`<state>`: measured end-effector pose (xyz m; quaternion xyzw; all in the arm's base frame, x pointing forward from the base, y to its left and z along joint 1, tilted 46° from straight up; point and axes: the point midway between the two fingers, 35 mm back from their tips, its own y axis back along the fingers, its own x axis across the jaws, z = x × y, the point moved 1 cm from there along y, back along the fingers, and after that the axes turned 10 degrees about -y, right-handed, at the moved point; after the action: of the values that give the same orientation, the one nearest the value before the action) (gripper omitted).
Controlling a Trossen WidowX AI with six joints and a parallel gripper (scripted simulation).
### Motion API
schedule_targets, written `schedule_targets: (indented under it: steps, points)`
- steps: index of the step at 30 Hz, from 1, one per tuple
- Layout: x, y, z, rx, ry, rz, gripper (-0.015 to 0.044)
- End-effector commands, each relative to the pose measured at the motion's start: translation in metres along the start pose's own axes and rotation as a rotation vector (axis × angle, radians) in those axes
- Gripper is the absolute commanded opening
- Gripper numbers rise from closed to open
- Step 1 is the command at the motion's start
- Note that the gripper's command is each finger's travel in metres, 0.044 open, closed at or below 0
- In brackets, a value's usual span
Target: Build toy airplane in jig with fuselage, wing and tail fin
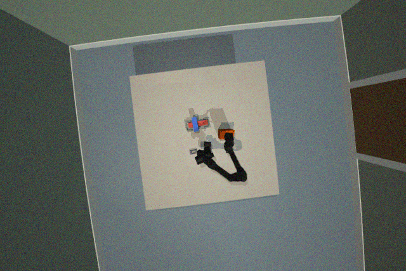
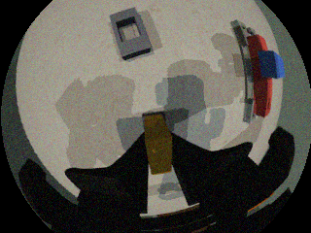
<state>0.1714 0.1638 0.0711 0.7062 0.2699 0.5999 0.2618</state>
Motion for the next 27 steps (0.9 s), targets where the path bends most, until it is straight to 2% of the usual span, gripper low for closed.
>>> schedule_targets:
  steps: [1,27]
  points:
    - [0.004,0.008,0.008,-0.024,-0.022,0.014,0.0000]
    - [-0.007,0.081,0.004,-0.006,0.011,-0.025,0.0000]
